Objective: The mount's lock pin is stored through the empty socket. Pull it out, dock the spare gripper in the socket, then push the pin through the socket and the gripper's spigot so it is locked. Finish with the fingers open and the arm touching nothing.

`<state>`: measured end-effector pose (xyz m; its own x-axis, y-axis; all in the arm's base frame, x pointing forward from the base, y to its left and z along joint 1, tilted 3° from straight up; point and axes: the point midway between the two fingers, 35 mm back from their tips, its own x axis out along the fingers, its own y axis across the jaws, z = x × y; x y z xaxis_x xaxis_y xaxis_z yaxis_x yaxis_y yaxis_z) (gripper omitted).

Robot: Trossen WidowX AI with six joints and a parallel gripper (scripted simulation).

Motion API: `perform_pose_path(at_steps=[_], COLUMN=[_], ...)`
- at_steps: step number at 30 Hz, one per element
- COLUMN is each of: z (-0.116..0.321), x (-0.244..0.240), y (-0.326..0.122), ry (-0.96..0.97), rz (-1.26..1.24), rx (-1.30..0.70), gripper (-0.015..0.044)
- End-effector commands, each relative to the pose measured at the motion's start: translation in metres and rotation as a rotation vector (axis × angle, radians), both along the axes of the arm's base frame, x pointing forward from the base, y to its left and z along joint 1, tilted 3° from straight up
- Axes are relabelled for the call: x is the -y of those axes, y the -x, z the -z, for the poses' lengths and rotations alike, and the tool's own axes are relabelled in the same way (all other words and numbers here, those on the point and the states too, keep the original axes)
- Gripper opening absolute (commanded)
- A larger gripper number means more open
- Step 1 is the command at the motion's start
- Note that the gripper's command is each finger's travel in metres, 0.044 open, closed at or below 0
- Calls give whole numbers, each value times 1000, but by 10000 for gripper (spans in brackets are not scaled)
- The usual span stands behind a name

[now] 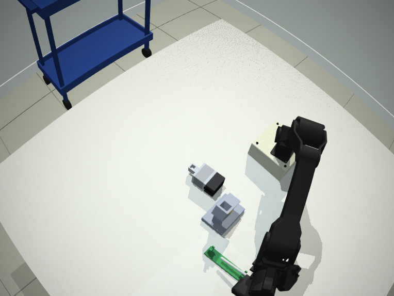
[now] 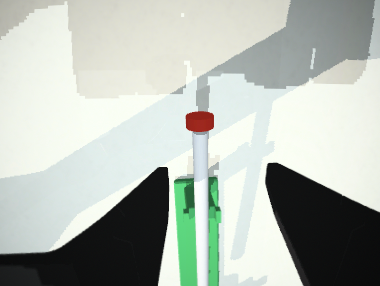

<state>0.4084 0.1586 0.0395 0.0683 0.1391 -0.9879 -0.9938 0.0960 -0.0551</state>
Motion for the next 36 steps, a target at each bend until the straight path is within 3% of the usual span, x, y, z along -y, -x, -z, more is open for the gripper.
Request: perform_pose_path(at_steps=[1, 5, 10, 16, 27, 36], z=[-11, -20, -12, -61, -66, 2], x=[0, -1, 0, 54, 62, 65], y=[0, 0, 0, 6, 8, 11], ry=[0, -1, -1, 21, 23, 23], rz=[0, 0, 0, -8, -10, -10], rx=[0, 3, 4, -47, -54, -54], gripper=[200, 200, 331, 180, 180, 180])
